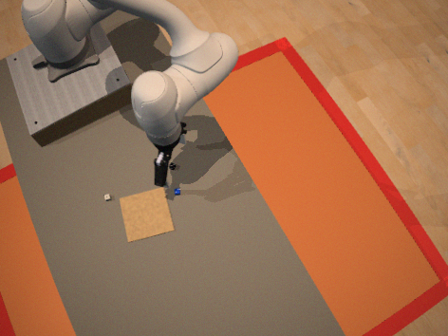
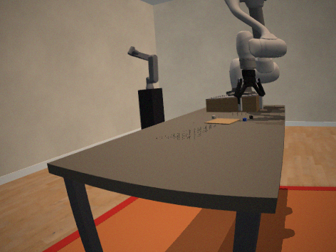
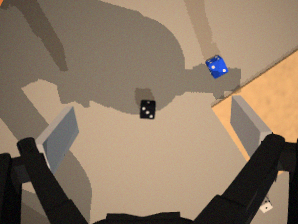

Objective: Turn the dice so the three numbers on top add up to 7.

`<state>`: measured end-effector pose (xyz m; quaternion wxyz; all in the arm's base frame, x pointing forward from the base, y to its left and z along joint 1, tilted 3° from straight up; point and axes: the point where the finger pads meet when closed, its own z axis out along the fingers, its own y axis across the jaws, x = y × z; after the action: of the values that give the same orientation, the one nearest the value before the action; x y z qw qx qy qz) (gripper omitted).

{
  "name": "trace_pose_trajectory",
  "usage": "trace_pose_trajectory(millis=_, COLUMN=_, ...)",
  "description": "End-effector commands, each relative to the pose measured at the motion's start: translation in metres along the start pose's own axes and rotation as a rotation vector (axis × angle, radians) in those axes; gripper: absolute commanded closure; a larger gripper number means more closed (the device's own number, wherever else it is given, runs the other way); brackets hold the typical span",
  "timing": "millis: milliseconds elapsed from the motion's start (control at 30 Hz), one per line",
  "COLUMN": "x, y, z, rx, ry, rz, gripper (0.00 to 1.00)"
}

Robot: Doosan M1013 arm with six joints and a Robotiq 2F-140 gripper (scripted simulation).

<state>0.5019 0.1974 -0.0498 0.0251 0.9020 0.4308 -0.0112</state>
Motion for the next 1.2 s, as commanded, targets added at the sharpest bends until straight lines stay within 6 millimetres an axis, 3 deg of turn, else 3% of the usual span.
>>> trace_pose_trajectory(millis=0, x=0.0, y=0.0, z=0.0, rx=0.0, ry=0.0, rz=0.0, gripper=0.0)
trace_pose_trajectory(millis=467, x=0.0, y=0.0, z=-0.006, rx=0.0, ry=0.0, rz=0.0, gripper=0.0)
trace_pose_trajectory(millis=600, x=0.0, y=0.0, z=-0.025, rx=0.0, ry=0.0, rz=0.0, gripper=0.0)
trace_pose_trajectory(millis=667, x=0.0, y=0.0, z=-0.025, rx=0.0, ry=0.0, rz=0.0, gripper=0.0)
trace_pose_trajectory(millis=967, x=0.0, y=0.0, z=-0.088, rx=0.0, ry=0.0, rz=0.0, gripper=0.0)
trace_pose_trajectory(millis=1167, x=0.0, y=0.0, z=-0.099, rx=0.0, ry=0.0, rz=0.0, gripper=0.0)
